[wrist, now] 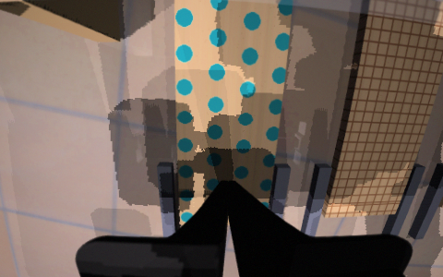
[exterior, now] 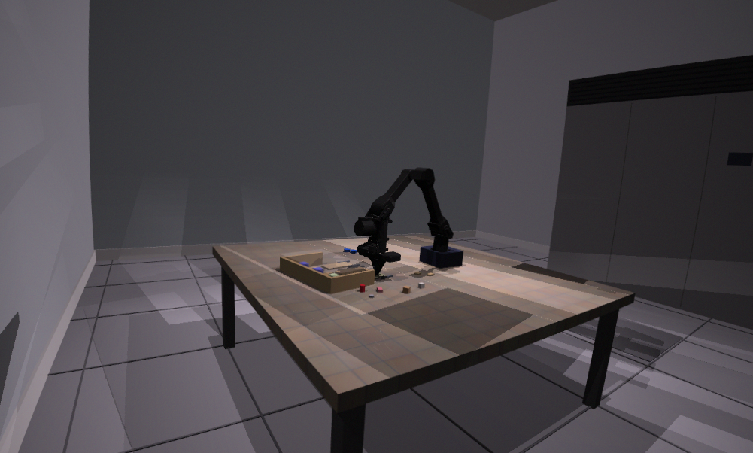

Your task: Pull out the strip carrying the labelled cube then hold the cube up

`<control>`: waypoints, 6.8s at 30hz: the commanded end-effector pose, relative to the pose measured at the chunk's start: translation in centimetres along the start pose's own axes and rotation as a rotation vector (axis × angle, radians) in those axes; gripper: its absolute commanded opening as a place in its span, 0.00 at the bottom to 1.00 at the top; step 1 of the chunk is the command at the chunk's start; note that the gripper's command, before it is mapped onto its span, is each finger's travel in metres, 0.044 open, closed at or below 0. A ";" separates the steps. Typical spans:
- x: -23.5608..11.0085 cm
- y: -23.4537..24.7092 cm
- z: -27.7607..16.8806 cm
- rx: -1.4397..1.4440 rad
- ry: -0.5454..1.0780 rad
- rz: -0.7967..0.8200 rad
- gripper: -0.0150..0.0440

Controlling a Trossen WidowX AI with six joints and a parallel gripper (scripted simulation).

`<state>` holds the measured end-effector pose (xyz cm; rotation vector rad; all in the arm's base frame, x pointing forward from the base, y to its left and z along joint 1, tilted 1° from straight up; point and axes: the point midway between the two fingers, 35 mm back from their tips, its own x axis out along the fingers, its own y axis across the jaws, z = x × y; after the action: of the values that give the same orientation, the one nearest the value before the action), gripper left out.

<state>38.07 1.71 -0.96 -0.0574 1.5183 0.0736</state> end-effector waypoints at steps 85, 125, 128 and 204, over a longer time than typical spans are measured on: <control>0.8 -0.1 -8.2 -0.003 0.007 0.006 0.25; 0.8 -0.1 -13.2 -0.003 0.011 0.006 0.25; 0.8 -0.2 -13.6 -0.003 0.011 0.006 0.25; 0.8 -0.2 -18.5 -0.003 0.015 0.006 0.25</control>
<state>20.93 -0.08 -2.14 -0.0562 1.4934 0.0729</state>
